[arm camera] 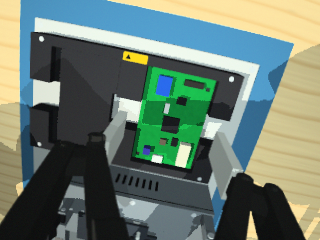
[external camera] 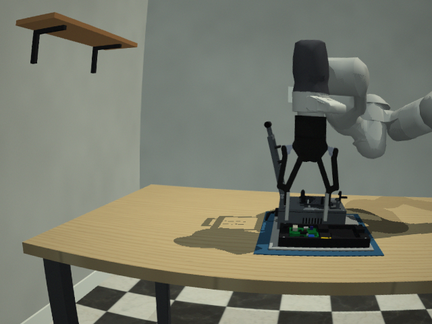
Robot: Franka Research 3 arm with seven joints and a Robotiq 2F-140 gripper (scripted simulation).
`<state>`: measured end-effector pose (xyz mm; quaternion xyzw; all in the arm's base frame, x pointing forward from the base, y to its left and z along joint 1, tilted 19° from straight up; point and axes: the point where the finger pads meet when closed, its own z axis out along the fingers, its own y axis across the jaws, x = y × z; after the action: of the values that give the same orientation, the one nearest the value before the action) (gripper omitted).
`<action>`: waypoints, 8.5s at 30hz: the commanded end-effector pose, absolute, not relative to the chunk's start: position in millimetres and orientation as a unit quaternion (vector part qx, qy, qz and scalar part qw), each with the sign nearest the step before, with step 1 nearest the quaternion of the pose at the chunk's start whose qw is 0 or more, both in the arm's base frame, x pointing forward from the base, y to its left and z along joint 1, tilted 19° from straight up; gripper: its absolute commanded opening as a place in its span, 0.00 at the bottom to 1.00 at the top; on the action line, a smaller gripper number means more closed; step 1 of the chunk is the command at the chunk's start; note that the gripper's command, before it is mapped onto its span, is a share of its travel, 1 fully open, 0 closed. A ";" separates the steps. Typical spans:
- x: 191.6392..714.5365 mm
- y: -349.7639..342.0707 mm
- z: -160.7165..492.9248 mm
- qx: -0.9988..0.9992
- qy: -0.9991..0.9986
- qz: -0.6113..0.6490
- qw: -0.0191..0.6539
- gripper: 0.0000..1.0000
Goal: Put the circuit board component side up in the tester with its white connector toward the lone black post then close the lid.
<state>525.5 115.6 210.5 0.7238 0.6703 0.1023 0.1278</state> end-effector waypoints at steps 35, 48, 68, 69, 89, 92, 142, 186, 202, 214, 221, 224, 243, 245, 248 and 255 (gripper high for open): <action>535.3 114.2 188.3 0.722 0.672 0.105 0.130 0.58; 535.3 114.2 188.3 0.722 0.672 0.105 0.130 0.58; 535.4 114.2 188.0 0.722 0.672 0.105 0.130 0.58; 535.4 114.2 188.0 0.722 0.672 0.105 0.130 0.58; 538.1 113.8 180.1 0.722 0.672 0.105 0.130 0.58; 538.7 113.7 178.4 0.722 0.672 0.105 0.130 0.58; 540.2 113.5 173.9 0.722 0.672 0.105 0.130 0.58; 540.2 113.5 173.9 0.722 0.672 0.105 0.130 0.49; 540.2 113.5 173.9 0.722 0.672 0.105 0.130 0.46; 540.2 113.5 173.9 0.722 0.672 0.105 0.130 0.46; 540.2 113.5 173.9 0.722 0.672 0.105 0.130 0.46; 540.2 113.5 173.9 0.722 0.672 0.105 0.130 0.46; 540.1 113.5 174.3 0.722 0.672 0.105 0.130 0.46; 540.0 113.5 174.6 0.722 0.672 0.105 0.130 0.46; 539.7 113.6 175.5 0.722 0.672 0.105 0.130 0.46; 538.7 113.7 178.4 0.722 0.672 0.105 0.130 0.46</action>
<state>539.6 114.1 176.6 0.7227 0.6706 0.1059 0.1295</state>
